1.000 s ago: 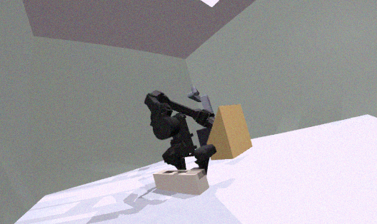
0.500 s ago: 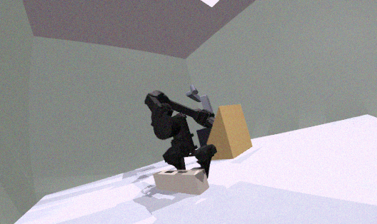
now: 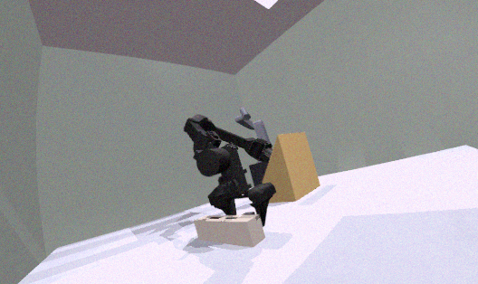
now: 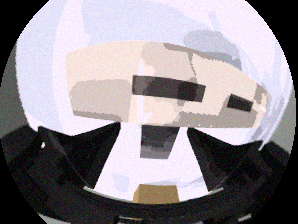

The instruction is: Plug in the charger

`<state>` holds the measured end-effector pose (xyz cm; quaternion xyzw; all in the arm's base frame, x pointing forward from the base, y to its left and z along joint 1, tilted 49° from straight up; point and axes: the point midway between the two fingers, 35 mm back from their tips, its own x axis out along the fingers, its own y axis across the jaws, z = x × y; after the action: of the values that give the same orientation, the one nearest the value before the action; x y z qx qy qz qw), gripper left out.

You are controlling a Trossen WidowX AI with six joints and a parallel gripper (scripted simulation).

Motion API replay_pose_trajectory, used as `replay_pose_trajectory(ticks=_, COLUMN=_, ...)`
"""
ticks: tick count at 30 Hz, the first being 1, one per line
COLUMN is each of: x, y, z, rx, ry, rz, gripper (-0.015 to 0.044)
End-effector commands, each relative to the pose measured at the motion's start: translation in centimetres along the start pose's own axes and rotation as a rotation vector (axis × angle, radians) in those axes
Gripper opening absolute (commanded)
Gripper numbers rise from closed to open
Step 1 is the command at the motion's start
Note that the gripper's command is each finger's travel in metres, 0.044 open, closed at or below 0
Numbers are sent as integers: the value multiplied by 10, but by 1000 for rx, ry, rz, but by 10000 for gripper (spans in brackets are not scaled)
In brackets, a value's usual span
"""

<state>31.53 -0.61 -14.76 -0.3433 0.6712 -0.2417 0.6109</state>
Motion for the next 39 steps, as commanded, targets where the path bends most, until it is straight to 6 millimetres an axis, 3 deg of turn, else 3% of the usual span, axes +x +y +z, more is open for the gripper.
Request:
replay_pose_trajectory(ticks=1, x=-1, y=0, z=-2, rx=5, ry=-3, rz=0, gripper=440)
replay_pose_trajectory(ticks=15, x=0, y=0, z=-7, rx=9, ry=-7, rz=1, gripper=440)
replay_pose_trajectory(ticks=39, x=2, y=1, z=-32, rx=8, ry=-6, rz=1, gripper=440)
